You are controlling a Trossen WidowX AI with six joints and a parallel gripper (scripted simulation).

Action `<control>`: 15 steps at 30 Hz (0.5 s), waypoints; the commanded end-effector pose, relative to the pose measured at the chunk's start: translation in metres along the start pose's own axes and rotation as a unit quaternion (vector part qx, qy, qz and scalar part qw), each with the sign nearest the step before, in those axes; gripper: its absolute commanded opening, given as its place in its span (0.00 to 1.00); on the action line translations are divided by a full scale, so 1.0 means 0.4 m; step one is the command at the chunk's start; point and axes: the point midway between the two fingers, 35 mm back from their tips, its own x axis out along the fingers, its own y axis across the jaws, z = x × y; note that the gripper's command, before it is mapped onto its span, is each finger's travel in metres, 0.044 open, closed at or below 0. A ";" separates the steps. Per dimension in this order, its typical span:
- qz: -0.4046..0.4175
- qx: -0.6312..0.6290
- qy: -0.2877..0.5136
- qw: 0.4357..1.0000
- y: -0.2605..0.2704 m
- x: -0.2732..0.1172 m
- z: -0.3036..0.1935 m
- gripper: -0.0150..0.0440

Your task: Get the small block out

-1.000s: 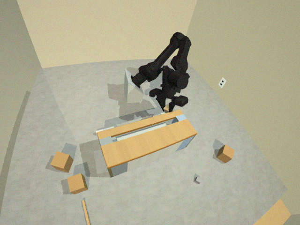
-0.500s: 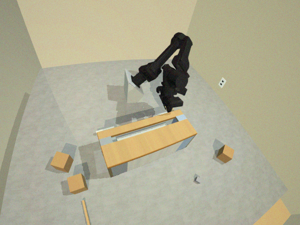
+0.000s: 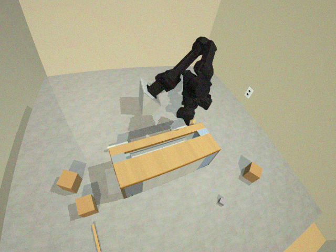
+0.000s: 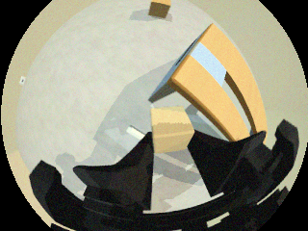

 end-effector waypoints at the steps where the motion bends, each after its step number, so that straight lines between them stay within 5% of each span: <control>1: 0.000 0.087 -0.004 0.996 -0.003 -0.010 0.011 0.25; 15: 0.011 0.356 -0.010 0.935 -0.005 -0.032 0.023 0.25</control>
